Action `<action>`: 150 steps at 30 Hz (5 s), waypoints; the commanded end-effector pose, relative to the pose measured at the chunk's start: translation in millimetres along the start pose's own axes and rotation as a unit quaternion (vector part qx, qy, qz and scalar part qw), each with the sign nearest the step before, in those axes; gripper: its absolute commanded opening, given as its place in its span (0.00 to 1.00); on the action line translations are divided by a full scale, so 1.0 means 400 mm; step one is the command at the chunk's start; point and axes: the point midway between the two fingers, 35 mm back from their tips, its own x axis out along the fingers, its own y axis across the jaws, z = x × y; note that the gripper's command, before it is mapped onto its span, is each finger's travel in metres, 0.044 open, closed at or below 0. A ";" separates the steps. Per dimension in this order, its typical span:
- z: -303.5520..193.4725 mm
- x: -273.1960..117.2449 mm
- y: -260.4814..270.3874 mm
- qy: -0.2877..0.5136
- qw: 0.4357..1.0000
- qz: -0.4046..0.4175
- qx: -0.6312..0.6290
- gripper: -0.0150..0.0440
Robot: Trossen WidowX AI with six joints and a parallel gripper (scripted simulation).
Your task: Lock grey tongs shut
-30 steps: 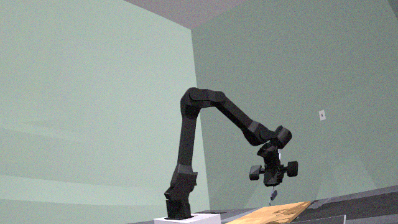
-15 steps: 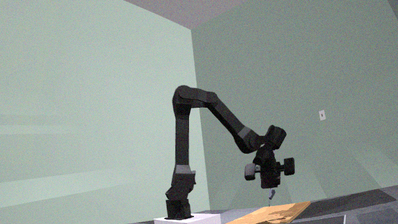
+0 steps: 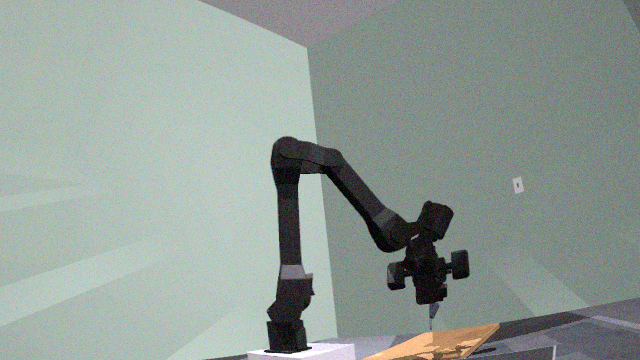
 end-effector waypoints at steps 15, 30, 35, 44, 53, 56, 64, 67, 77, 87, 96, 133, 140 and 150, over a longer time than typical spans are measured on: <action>-0.012 -0.004 -0.002 0.007 1.000 -0.001 -0.005 0.00; -0.011 -0.001 0.000 0.004 1.000 0.000 -0.004 0.00; -0.009 0.020 0.015 -0.023 1.000 0.004 0.008 0.00; 0.000 0.063 0.041 -0.088 0.996 0.012 0.030 0.00; 0.010 0.098 0.054 -0.158 0.986 0.017 0.047 0.00; 0.013 0.108 0.056 -0.182 0.982 0.017 0.050 0.00; 0.023 0.127 0.056 -0.249 0.967 0.019 0.056 0.00; 0.025 0.132 0.055 -0.275 0.960 0.019 0.056 0.00; 0.032 0.138 0.044 -0.360 0.931 0.018 0.052 0.00; 0.031 0.129 0.027 -0.445 0.895 0.013 0.035 0.00; 0.022 0.110 0.008 -0.519 0.855 0.007 0.013 0.00; 0.084 0.128 0.001 -0.562 0.827 0.002 -0.005 0.00; 0.111 0.138 0.001 -0.562 0.827 0.002 -0.005 0.00; 0.149 0.152 0.001 -0.562 0.827 0.002 -0.005 0.00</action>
